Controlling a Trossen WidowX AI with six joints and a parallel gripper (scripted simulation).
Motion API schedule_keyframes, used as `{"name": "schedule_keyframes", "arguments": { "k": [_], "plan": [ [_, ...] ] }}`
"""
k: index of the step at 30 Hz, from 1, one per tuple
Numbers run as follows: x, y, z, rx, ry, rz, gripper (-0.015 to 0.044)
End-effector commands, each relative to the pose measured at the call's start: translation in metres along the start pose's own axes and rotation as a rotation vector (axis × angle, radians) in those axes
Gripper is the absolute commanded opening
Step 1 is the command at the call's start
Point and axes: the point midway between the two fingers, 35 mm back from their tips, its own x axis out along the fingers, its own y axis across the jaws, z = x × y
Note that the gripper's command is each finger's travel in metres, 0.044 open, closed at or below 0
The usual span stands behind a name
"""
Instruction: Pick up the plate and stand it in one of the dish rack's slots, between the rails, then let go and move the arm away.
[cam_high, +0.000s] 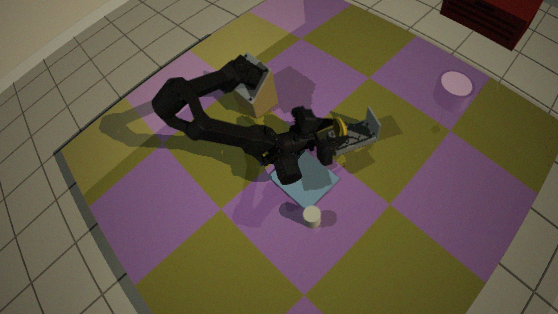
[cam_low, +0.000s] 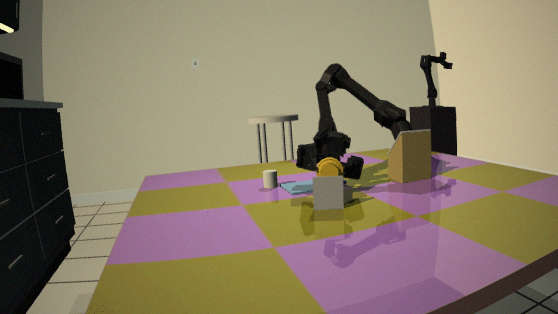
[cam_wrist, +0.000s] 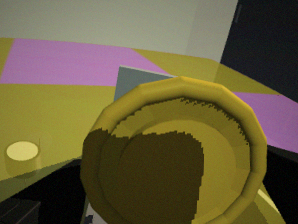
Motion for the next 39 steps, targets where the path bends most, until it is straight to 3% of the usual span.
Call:
{"name": "schedule_keyframes", "arguments": {
  "k": [1,26,39],
  "plan": [
    [0.004,0.000,0.001,0.002,0.000,0.000,0.0000],
    [0.012,0.004,-0.013,0.008,0.004,0.003,0.0000],
    [0.012,0.004,-0.013,0.005,0.004,0.003,0.0341]
  ]
}}
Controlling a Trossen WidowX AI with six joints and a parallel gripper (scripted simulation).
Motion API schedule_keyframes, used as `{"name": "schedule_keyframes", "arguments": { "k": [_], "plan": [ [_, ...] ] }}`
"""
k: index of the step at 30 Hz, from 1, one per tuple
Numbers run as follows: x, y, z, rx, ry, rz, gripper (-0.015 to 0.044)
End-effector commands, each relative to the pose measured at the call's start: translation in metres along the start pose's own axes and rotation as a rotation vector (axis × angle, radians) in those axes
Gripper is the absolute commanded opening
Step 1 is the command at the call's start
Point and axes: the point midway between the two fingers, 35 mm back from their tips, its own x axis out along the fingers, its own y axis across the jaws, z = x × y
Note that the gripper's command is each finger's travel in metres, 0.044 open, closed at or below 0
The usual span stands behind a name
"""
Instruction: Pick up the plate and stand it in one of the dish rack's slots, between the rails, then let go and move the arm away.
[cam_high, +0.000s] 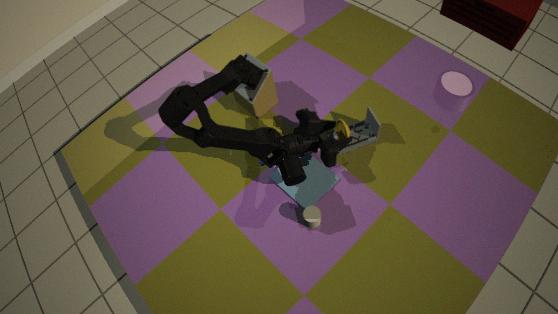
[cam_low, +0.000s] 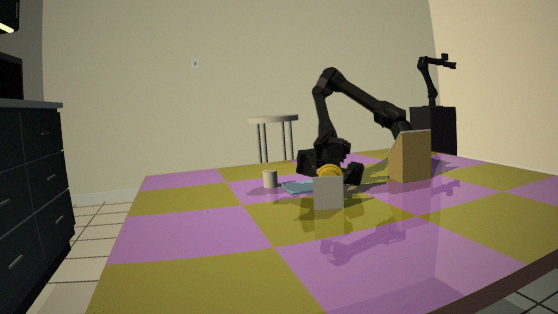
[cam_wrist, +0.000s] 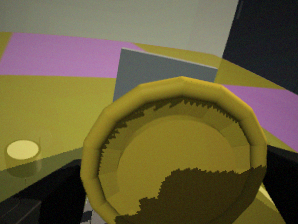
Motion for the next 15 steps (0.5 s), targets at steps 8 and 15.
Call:
{"name": "schedule_keyframes", "arguments": {
  "k": [8,15],
  "plan": [
    [0.000,0.000,0.000,0.000,0.000,0.000,0.0400],
    [-0.004,-0.012,0.026,-0.002,0.004,0.002,0.0400]
  ]
}}
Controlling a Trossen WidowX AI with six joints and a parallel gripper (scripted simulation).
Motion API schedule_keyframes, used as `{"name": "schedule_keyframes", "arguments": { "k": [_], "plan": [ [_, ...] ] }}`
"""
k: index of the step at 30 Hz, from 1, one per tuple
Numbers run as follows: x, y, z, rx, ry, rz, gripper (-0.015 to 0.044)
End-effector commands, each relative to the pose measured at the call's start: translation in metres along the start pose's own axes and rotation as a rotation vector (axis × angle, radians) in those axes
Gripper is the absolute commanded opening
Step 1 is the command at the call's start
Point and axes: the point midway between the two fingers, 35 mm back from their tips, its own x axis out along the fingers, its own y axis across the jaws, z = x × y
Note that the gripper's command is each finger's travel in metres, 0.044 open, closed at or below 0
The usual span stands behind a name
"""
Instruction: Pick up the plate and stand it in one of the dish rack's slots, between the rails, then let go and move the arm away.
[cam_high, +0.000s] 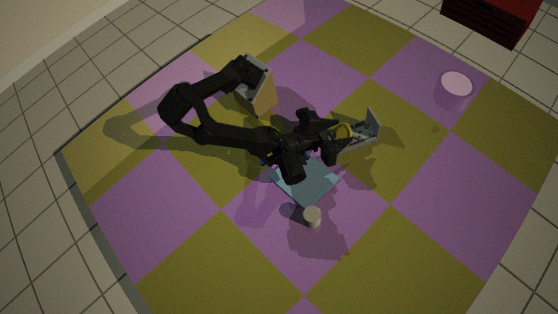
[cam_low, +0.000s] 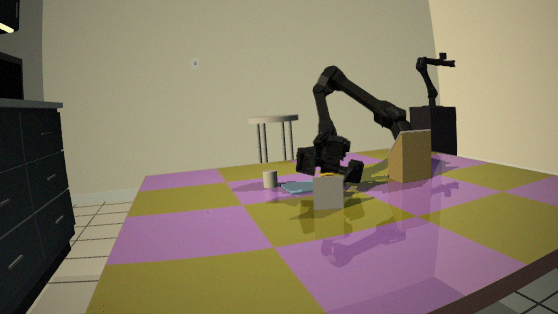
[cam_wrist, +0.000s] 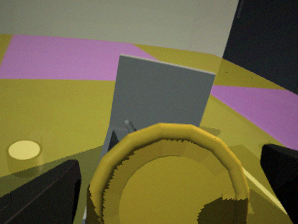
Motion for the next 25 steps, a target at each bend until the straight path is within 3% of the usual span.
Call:
{"name": "schedule_keyframes", "arguments": {
  "k": [1,8,15,25],
  "plan": [
    [-0.004,-0.014,0.032,-0.008,0.000,0.001,0.0400],
    [-0.016,-0.035,0.102,-0.007,-0.015,-0.014,0.0400],
    [-0.015,-0.035,0.104,0.012,-0.008,-0.006,0.0400],
    [-0.009,-0.026,0.106,0.290,0.136,0.112,0.0400]
  ]
}}
